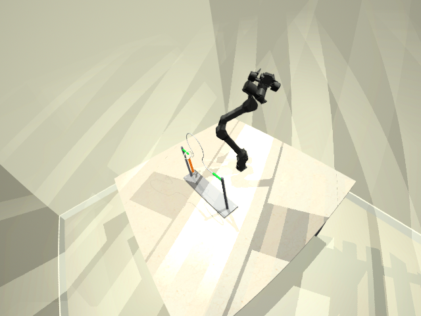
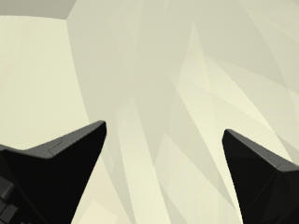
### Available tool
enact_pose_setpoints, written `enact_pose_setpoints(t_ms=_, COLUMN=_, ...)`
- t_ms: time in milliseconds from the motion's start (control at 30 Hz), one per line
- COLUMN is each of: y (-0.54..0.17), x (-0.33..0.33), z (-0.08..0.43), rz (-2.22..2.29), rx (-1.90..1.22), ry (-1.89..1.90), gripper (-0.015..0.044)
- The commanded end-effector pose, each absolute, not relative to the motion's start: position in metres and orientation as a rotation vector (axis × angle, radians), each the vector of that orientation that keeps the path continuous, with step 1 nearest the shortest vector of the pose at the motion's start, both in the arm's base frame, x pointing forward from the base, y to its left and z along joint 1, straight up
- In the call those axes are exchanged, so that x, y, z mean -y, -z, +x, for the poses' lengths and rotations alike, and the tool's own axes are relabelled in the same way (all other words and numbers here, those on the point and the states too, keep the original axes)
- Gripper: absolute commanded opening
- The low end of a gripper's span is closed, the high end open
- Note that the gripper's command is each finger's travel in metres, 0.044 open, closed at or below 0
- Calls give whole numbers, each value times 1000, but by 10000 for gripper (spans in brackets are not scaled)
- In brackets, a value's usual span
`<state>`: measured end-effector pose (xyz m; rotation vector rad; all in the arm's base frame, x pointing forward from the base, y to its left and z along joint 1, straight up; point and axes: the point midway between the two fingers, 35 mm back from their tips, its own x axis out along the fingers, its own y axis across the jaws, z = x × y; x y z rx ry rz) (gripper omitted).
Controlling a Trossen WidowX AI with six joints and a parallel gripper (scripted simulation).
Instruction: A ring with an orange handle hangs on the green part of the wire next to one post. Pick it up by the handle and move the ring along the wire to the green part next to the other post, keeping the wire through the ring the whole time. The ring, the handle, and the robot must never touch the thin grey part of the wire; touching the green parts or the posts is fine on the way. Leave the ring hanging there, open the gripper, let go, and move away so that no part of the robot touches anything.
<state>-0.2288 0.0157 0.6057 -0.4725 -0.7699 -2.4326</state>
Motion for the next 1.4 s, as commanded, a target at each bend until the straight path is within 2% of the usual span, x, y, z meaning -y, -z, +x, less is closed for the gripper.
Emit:
enact_pose_setpoints(t_ms=0, y=-606, x=-16, z=-229, rz=-474, rx=769, ry=2435, gripper=374)
enact_pose_setpoints(t_ms=267, y=-607, x=-59, z=-224, rz=-595, rx=741, ry=2624, gripper=164)
enact_pose_setpoints(t_ms=767, y=-603, x=-177, z=-175, rz=-977, rx=629, ry=3094, gripper=160)
enact_pose_setpoints(t_ms=1367, y=-595, x=-266, z=-40, rz=-1522, rx=316, ry=3597, gripper=160)
